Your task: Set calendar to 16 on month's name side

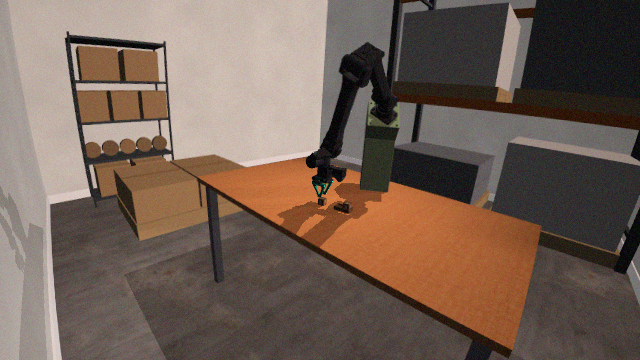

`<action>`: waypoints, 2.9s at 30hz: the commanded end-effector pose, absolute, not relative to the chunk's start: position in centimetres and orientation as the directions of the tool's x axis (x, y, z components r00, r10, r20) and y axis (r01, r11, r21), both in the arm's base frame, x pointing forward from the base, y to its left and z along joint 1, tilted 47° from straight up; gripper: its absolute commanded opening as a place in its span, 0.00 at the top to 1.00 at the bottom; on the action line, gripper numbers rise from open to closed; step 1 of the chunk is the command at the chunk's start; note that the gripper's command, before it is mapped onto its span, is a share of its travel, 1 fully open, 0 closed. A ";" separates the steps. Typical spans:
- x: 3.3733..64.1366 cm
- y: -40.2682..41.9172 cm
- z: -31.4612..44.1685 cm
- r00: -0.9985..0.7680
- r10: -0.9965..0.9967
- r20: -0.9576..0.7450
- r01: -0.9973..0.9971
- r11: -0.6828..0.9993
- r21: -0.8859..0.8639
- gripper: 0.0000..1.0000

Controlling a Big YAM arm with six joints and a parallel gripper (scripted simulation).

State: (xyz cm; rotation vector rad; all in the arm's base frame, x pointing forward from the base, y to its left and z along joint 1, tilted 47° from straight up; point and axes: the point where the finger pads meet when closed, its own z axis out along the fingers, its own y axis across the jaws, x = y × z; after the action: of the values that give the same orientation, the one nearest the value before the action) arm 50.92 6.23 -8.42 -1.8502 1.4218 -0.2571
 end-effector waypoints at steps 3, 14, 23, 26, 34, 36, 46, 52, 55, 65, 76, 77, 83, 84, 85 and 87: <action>50.6 7.3 -9.2 0.360 -0.884 -0.298 -0.743 -0.078 -0.665 0.53; 50.6 7.3 -9.2 0.360 -0.884 -0.298 -0.743 -0.078 -0.665 0.53; 50.6 7.3 -9.2 0.360 -0.884 -0.298 -0.743 -0.078 -0.665 0.53; 50.6 7.3 -9.2 0.360 -0.884 -0.298 -0.743 -0.078 -0.665 0.53; 50.6 7.3 -9.2 0.360 -0.884 -0.298 -0.743 -0.078 -0.665 0.53; 50.6 7.3 -9.2 0.360 -0.884 -0.298 -0.743 -0.078 -0.665 0.53; 50.6 7.3 -9.2 0.360 -0.884 -0.298 -0.743 -0.078 -0.665 0.53; 50.5 7.3 -9.2 0.360 -0.884 -0.298 -0.743 -0.078 -0.665 0.53; 50.4 7.3 -9.3 0.358 -0.884 -0.300 -0.746 -0.078 -0.661 0.53; 50.0 7.6 -9.3 0.359 -0.884 -0.299 -0.744 -0.078 -0.663 0.53; 49.8 7.6 -9.5 0.356 -0.884 -0.303 -0.751 -0.078 -0.656 0.53; 49.8 7.6 -9.5 0.356 -0.884 -0.303 -0.751 -0.078 -0.656 0.53; 49.8 7.6 -9.5 0.356 -0.884 -0.303 -0.751 -0.078 -0.656 0.53; 49.8 7.6 -9.5 0.356 -0.884 -0.303 -0.751 -0.078 -0.656 0.53; 49.8 7.6 -9.5 0.356 -0.884 -0.303 -0.751 -0.078 -0.656 0.53; 49.8 7.6 -9.5 0.356 -0.884 -0.303 -0.751 -0.078 -0.656 0.53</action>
State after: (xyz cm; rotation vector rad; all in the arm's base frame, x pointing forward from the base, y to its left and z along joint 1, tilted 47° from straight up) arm 50.62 6.59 -8.53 -1.8505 1.4202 -0.2575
